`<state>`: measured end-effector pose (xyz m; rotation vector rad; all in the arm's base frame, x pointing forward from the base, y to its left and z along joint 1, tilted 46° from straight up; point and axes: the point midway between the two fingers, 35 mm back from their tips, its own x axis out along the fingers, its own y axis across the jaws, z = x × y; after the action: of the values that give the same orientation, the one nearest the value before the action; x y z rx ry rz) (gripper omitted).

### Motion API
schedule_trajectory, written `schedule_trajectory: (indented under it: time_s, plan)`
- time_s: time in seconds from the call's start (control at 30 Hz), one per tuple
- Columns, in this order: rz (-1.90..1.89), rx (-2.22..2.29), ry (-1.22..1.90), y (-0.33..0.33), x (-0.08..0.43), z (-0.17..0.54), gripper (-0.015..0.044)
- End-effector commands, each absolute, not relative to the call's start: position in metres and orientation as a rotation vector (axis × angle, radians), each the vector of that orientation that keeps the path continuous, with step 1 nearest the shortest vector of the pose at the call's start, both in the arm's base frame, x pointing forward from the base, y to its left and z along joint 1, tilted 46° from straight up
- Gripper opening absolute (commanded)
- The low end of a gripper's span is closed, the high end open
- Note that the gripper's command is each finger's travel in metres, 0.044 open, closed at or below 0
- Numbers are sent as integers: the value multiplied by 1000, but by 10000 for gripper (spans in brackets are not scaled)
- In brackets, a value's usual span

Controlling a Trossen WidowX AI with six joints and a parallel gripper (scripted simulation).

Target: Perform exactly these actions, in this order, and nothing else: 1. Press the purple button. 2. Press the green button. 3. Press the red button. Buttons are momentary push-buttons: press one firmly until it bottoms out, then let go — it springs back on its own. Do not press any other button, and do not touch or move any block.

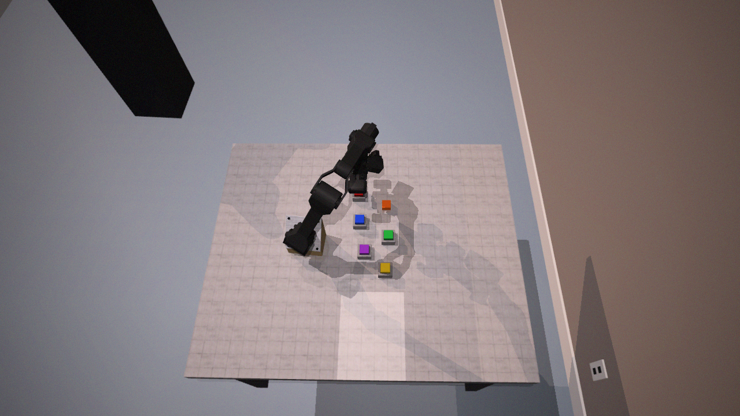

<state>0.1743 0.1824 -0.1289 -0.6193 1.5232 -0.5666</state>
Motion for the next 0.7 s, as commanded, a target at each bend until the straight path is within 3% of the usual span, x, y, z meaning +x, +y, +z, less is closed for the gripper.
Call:
schedule_trajectory:
  time_s: [0.0, 0.67]
  plan:
    - [-583, -642, 1533, 154, 169, -152, 20]
    - [-583, -642, 1532, 136, 169, -170, 20]
